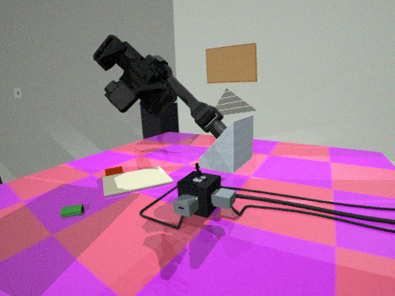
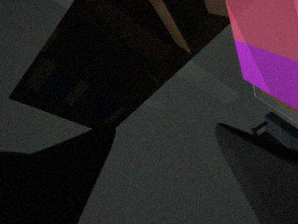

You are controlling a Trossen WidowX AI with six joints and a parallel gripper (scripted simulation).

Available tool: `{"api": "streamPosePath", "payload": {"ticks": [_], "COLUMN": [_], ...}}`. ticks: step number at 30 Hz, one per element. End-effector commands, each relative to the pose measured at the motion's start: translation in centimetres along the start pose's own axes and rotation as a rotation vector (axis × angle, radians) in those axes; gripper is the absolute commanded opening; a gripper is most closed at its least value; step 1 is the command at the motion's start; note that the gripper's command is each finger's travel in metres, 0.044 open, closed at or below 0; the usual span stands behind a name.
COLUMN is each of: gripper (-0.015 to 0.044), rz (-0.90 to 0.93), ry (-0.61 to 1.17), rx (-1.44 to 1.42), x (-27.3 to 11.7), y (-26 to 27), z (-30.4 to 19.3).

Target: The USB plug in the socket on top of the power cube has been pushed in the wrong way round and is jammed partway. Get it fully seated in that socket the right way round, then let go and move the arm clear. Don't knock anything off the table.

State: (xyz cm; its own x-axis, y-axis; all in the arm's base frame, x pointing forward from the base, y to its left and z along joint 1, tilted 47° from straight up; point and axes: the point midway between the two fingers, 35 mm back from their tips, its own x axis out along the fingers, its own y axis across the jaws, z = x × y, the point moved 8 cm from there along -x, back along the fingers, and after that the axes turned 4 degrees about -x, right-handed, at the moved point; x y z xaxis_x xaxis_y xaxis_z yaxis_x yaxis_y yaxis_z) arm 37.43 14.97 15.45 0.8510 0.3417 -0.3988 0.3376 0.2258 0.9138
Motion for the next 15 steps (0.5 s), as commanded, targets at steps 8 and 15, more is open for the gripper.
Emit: {"api": "streamPosePath", "payload": {"ticks": [8,15], "gripper": [0.044,0.044], "rz": [-0.584,-0.966], "ry": [-0.187,-0.429], "rx": [0.131,0.079], "x": [2.3,1.5], "y": [-6.8,-10.4], "z": [-2.4,-3.6]}}
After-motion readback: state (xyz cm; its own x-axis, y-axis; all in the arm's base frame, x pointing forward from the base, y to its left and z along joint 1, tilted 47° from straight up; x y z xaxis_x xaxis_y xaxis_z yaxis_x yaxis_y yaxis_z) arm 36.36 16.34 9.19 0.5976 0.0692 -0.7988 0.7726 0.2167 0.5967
